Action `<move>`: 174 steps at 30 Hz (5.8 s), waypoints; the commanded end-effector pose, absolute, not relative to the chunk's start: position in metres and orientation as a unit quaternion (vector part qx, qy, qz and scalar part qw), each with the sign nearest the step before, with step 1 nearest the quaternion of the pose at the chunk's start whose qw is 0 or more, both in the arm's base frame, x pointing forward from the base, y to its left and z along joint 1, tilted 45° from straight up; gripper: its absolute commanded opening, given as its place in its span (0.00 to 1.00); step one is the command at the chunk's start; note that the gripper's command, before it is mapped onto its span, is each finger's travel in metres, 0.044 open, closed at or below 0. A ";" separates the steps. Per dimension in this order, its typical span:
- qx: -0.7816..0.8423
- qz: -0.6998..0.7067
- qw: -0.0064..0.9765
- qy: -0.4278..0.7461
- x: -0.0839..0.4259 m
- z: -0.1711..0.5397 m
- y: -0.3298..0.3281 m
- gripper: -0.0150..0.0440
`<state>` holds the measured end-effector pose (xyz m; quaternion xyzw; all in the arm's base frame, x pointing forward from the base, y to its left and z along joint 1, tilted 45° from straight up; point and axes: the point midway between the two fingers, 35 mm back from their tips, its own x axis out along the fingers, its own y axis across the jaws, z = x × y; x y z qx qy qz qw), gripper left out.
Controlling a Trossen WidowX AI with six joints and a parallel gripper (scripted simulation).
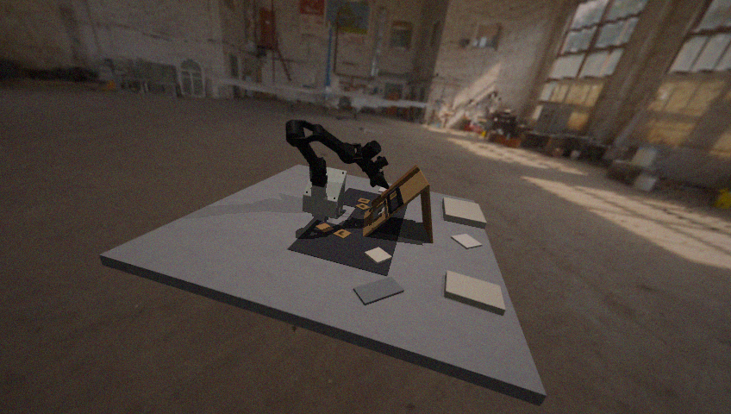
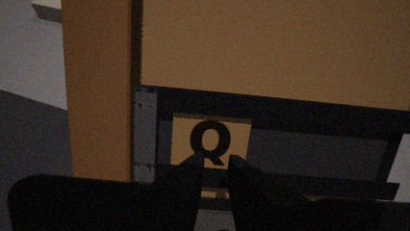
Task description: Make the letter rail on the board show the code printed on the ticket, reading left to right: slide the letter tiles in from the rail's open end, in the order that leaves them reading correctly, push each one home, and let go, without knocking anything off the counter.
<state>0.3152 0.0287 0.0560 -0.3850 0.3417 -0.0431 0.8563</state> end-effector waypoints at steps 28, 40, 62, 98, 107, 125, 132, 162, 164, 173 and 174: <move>-0.344 -0.168 0.697 0.606 0.347 0.075 0.010 0.25; -0.344 -0.174 0.689 0.614 0.347 0.078 0.009 0.25; -0.344 -0.174 0.689 0.613 0.355 0.071 0.006 0.25; -0.344 -0.175 0.690 0.613 0.370 0.064 -0.001 0.25; -0.344 -0.175 0.690 0.613 0.373 0.063 -0.002 0.25; -0.344 -0.174 0.690 0.613 0.367 0.058 0.002 0.25; -0.344 -0.174 0.690 0.613 0.367 0.055 0.003 0.25; -0.344 -0.174 0.690 0.613 0.366 0.050 0.011 0.25; -0.344 -0.174 0.690 0.613 0.365 0.053 0.009 0.25; -0.344 -0.174 0.689 0.613 0.355 0.058 0.012 0.25; -0.344 -0.174 0.689 0.613 0.354 0.059 0.013 0.25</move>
